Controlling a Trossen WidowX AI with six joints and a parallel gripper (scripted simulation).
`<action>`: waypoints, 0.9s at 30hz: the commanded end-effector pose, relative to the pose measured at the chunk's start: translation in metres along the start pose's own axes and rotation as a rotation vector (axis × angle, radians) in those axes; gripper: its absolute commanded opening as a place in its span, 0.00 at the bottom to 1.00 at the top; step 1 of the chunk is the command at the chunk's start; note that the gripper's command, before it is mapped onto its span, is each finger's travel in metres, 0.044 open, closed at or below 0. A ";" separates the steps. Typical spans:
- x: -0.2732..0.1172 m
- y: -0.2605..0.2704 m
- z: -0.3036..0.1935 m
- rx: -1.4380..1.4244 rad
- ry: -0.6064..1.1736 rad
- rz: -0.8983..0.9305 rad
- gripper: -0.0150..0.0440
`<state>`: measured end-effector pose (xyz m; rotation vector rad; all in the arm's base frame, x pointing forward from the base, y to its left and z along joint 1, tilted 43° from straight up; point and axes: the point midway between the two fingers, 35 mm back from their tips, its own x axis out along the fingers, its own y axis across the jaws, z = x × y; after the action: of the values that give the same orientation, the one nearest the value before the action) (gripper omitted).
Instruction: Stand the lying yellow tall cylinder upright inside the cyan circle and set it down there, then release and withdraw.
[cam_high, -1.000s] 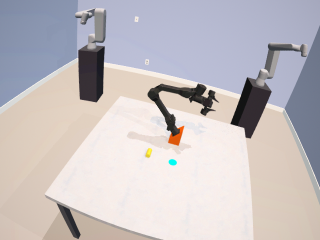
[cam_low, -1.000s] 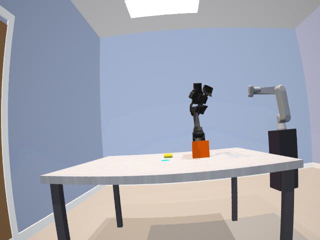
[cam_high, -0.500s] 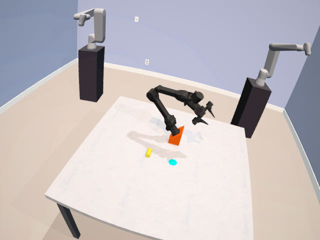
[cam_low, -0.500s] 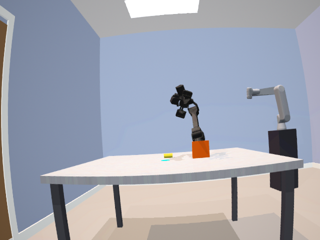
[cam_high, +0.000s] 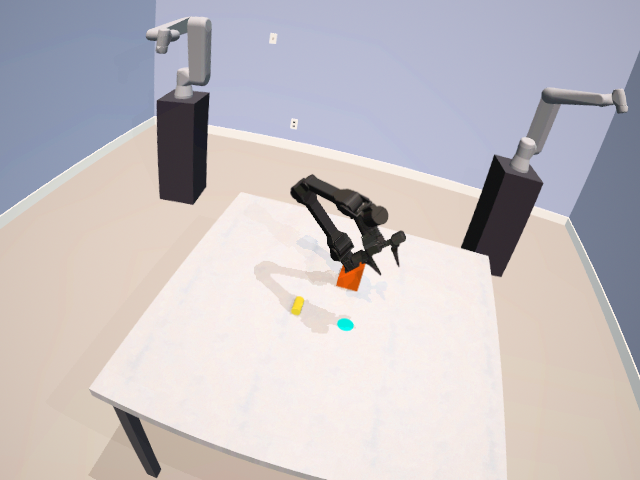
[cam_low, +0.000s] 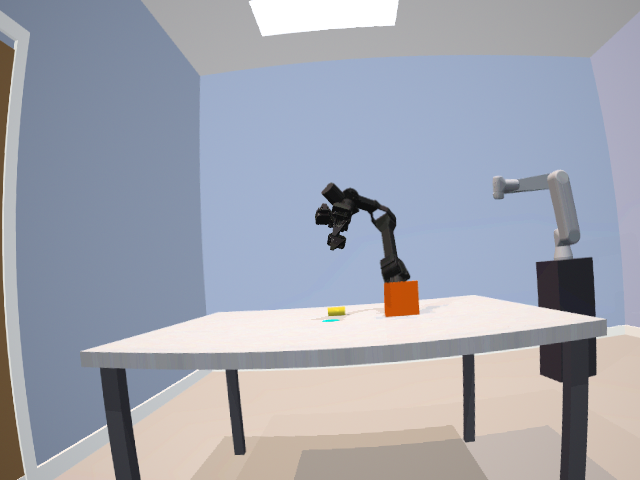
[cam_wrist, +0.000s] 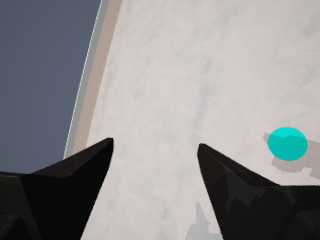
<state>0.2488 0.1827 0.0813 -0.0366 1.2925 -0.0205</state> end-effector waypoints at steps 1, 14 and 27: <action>-0.002 -0.040 0.017 0.013 -0.001 -0.116 0.78; -0.021 -0.160 0.034 0.041 0.101 -0.439 0.78; -0.063 -0.269 0.016 0.037 0.324 -0.702 0.78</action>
<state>0.2581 -0.0568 0.1435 -0.4172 1.4915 -0.6180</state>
